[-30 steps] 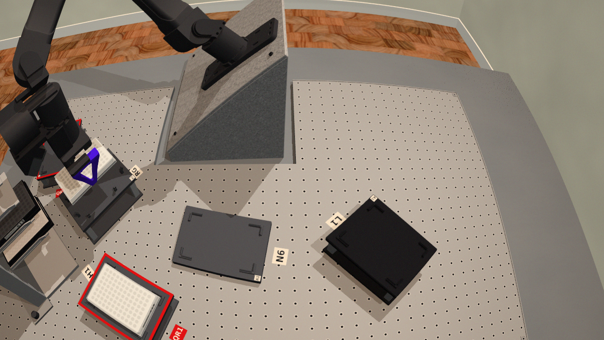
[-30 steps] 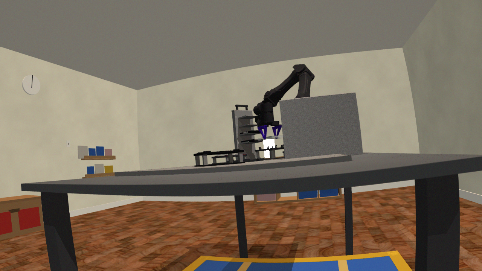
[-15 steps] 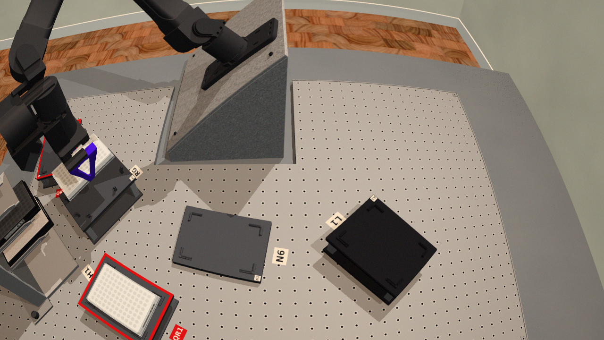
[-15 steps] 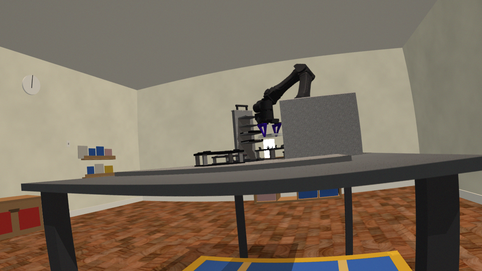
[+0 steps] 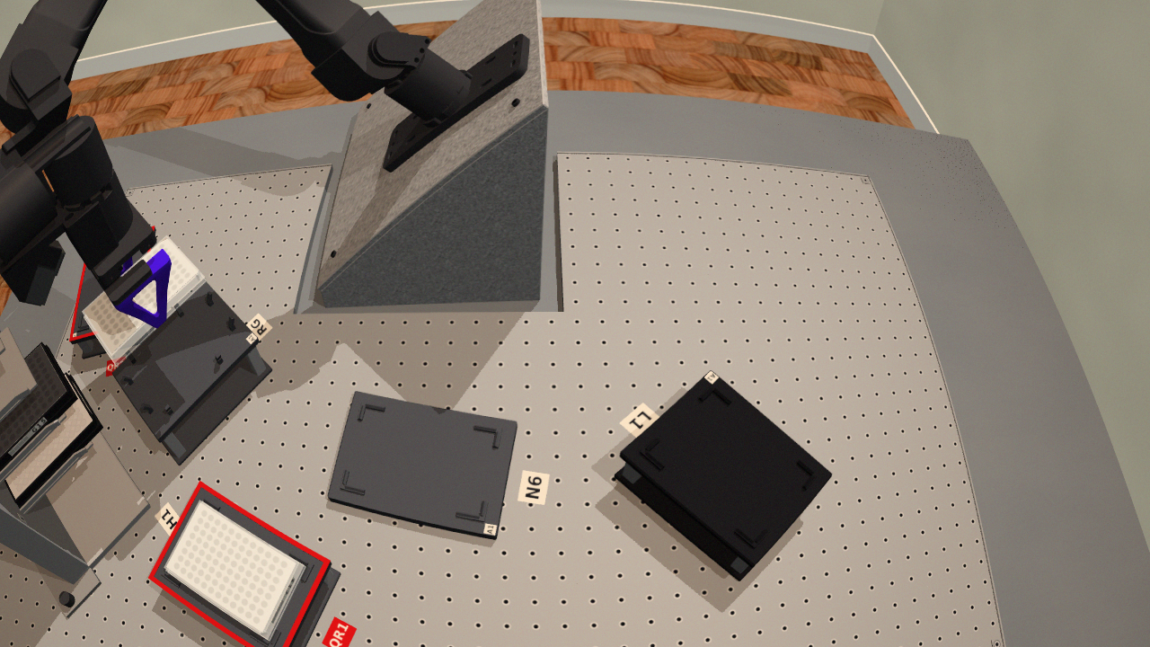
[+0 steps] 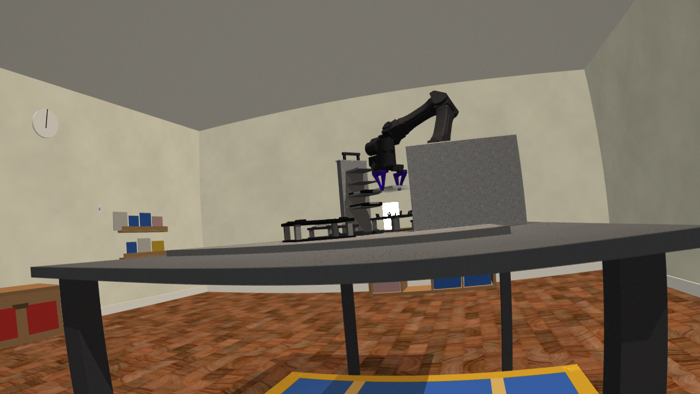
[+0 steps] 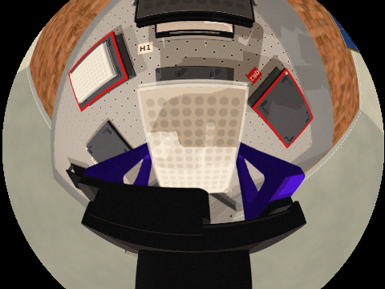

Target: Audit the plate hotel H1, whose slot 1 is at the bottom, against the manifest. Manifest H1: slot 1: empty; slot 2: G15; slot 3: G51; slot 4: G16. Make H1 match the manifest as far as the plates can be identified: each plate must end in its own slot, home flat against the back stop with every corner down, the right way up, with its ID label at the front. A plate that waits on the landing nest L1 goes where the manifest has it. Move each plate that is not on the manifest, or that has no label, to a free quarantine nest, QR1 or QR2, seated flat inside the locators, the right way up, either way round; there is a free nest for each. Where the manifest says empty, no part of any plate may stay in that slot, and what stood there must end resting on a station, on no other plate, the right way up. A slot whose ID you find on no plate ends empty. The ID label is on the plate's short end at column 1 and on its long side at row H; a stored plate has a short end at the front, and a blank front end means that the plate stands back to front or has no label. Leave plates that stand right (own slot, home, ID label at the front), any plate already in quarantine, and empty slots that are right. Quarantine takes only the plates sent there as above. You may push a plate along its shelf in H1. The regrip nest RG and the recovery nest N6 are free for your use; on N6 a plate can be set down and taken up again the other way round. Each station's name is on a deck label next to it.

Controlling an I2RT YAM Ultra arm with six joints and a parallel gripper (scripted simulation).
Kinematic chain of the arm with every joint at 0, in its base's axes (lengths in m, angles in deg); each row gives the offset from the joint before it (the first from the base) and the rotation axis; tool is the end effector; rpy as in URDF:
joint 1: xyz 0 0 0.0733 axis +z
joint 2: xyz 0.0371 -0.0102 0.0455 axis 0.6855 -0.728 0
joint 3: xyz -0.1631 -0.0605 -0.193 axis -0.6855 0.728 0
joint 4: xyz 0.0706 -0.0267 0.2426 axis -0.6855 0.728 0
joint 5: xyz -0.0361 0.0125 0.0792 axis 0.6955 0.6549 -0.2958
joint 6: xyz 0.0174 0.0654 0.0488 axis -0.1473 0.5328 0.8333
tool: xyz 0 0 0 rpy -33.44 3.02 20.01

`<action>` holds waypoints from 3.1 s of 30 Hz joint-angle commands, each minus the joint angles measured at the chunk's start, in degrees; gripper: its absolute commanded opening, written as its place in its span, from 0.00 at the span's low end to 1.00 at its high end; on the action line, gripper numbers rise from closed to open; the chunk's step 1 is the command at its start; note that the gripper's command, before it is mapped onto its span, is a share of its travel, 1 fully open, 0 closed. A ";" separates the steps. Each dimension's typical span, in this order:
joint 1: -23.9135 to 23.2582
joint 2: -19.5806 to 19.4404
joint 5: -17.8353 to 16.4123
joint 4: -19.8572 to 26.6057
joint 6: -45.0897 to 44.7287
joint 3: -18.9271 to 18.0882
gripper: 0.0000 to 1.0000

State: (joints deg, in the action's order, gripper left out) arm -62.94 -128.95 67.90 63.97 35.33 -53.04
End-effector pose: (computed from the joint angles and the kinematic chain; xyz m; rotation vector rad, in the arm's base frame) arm 0.2331 -0.1307 0.2743 0.8262 2.5250 -0.9769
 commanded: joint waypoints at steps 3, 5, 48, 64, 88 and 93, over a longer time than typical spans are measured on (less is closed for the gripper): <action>2.27 0.43 1.00 5.31 3.32 -2.38 0.86; 2.27 0.43 1.00 5.31 3.32 -2.38 0.86; 5.15 1.91 1.94 24.48 22.95 -17.72 0.86; -5.12 4.36 -1.82 23.18 29.44 -21.69 0.86; -23.60 3.60 -11.23 22.26 40.06 -31.73 0.86; -26.19 3.01 -12.75 22.41 41.73 -33.54 0.86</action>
State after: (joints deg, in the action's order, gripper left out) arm -88.10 -126.09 56.44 86.35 75.20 -85.36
